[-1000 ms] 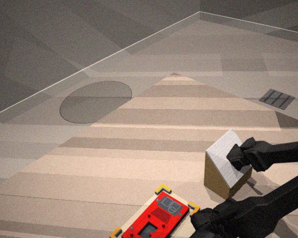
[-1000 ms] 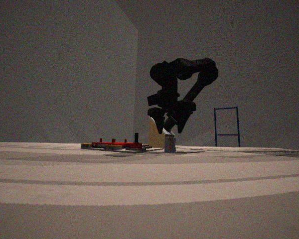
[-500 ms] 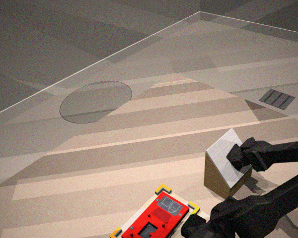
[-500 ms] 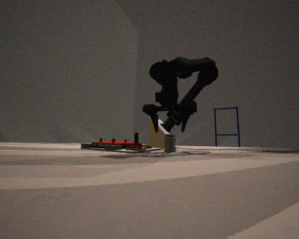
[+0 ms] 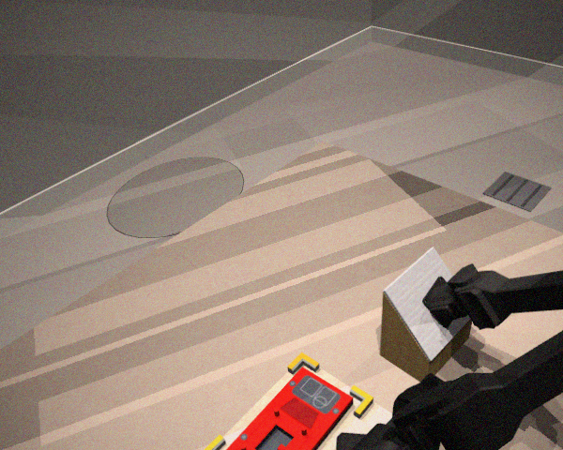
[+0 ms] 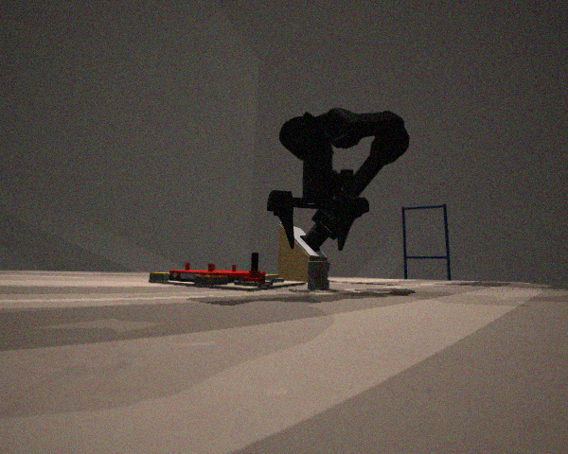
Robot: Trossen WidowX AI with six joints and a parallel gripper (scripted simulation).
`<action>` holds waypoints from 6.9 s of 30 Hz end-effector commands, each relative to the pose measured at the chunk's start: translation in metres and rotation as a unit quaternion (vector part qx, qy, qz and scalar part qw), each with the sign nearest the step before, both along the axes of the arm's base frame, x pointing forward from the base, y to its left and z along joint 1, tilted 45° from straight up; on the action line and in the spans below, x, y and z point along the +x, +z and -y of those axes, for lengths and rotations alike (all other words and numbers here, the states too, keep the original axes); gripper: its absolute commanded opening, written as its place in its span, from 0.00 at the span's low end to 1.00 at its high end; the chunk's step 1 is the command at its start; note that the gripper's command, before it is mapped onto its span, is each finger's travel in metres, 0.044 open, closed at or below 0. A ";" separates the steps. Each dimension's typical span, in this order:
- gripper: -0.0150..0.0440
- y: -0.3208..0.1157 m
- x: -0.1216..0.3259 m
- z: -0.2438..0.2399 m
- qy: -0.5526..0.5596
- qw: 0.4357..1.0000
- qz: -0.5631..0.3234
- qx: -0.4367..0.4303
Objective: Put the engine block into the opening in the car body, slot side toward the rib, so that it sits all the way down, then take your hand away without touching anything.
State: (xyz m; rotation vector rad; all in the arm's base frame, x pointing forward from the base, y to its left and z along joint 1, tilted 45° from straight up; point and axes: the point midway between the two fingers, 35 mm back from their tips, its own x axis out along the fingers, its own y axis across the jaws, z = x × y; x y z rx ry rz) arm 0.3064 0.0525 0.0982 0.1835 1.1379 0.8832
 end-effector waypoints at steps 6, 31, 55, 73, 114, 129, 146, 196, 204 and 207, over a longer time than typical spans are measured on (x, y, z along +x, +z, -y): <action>1.00 0.003 -0.001 0.002 0.115 0.987 0.112 -0.020; 1.00 0.008 -0.001 0.004 0.318 0.894 0.311 -0.058; 1.00 -0.019 0.005 -0.023 0.319 0.893 0.311 -0.058; 1.00 -0.038 0.007 -0.043 0.318 0.894 0.312 -0.057; 0.25 -0.005 0.009 -0.005 0.320 0.893 0.309 -0.063; 0.25 0.028 0.001 0.027 0.320 0.894 0.308 -0.062; 0.25 0.046 -0.007 0.041 0.319 0.894 0.310 -0.059; 0.25 0.030 -0.001 -0.009 0.400 0.836 0.130 -0.353; 0.25 0.021 0.001 -0.018 0.400 0.836 0.130 -0.353; 0.25 0.017 0.001 -0.021 0.400 0.836 0.130 -0.353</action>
